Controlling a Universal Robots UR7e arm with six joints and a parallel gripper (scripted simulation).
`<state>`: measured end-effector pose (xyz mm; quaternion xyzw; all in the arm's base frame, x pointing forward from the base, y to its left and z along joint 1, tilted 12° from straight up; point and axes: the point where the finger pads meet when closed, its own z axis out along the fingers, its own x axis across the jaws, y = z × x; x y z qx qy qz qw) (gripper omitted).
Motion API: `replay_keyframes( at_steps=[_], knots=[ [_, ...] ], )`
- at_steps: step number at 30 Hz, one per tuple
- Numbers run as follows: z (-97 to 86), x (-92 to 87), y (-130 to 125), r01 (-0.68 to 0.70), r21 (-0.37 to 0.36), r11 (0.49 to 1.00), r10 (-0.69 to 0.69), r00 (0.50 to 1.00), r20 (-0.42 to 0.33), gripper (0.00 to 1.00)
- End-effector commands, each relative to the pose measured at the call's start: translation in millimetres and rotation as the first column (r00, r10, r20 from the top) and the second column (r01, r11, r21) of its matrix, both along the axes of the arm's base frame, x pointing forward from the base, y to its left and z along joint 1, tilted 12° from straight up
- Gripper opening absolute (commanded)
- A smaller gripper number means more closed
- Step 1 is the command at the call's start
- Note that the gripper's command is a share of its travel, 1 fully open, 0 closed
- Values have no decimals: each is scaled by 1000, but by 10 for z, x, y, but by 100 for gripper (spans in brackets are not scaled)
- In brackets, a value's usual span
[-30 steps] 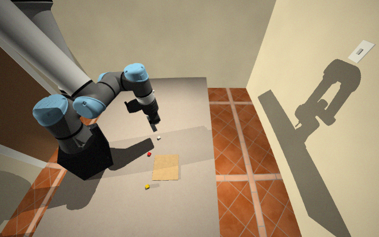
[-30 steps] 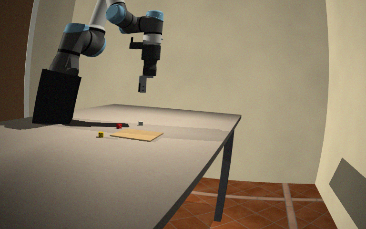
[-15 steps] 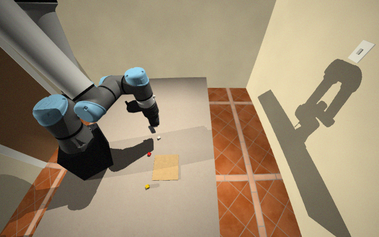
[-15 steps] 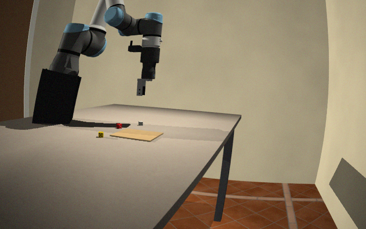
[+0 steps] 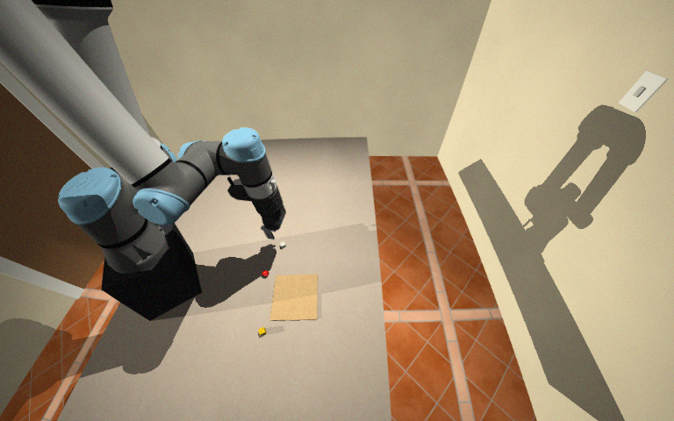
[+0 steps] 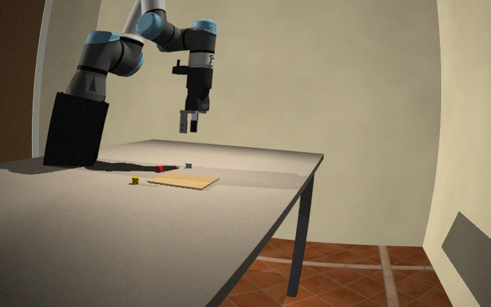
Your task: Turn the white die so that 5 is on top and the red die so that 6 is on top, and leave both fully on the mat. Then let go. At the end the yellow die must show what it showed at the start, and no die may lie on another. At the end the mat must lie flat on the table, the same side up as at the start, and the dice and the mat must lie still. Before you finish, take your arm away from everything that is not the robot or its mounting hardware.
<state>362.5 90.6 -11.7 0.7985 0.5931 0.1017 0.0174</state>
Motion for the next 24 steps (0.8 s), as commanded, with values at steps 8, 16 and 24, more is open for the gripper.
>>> replay_keyframes(
  at_steps=[8,16,24],
  knots=[
    [-99,34,8,299,52,953,-297,954,-36,100],
    [-174,66,7,512,83,855,-507,859,-73,100],
    [-225,92,1,645,98,758,-637,764,-103,100]
  ],
)
